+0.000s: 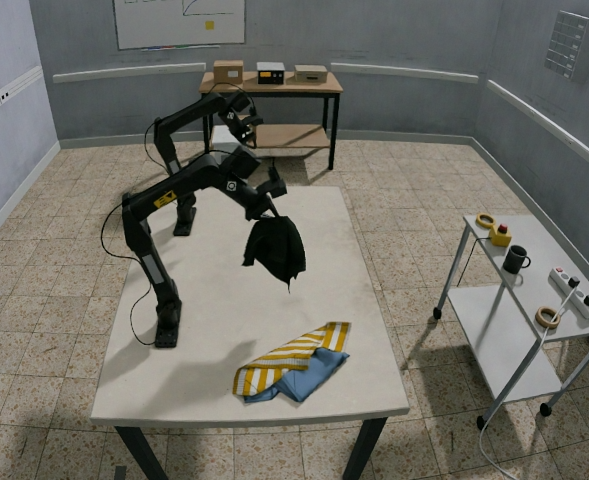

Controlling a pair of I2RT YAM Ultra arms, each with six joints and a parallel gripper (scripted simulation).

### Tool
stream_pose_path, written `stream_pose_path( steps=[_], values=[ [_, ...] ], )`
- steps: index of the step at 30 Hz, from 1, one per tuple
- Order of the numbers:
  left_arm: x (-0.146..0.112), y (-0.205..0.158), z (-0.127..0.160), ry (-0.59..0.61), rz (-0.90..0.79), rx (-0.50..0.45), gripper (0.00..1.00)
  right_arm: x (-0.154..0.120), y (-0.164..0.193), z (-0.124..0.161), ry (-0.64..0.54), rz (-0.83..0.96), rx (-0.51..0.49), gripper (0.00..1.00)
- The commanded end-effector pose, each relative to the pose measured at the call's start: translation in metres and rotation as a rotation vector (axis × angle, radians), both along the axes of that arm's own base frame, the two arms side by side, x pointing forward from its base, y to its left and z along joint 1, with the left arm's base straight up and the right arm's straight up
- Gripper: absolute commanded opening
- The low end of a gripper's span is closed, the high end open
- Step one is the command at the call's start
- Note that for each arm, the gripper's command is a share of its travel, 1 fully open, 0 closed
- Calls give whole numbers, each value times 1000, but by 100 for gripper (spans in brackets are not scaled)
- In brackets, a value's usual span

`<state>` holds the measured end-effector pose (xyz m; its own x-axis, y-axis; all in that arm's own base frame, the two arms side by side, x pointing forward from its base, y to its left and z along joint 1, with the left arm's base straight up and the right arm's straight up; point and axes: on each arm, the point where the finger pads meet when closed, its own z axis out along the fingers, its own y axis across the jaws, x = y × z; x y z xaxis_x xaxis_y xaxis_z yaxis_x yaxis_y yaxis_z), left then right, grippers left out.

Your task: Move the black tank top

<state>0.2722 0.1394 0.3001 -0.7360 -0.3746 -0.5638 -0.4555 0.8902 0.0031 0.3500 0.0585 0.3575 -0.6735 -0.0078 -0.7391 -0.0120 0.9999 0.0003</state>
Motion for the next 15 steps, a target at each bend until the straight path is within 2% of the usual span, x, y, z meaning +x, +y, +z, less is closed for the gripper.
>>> stream_pose_path(
  steps=[1,5,7,13,14,15],
  values=[
    [-3,-1,12,-29,-6,23,92,-6,1,23,-99,-66,21,0],
    [-3,-1,12,-29,-6,23,92,-7,5,22,-97,-54,20,0],
    [-3,-1,12,-29,-6,23,92,-8,7,36,-129,-37,28,0],
    [-3,-1,12,-29,-6,23,92,-6,6,32,-112,-18,13,0],
    [-3,-1,12,-29,-6,23,92,2,6,22,-83,-23,7,0],
    [-3,-1,12,-29,-6,23,92,-2,5,27,-97,-21,11,0]
  ],
)
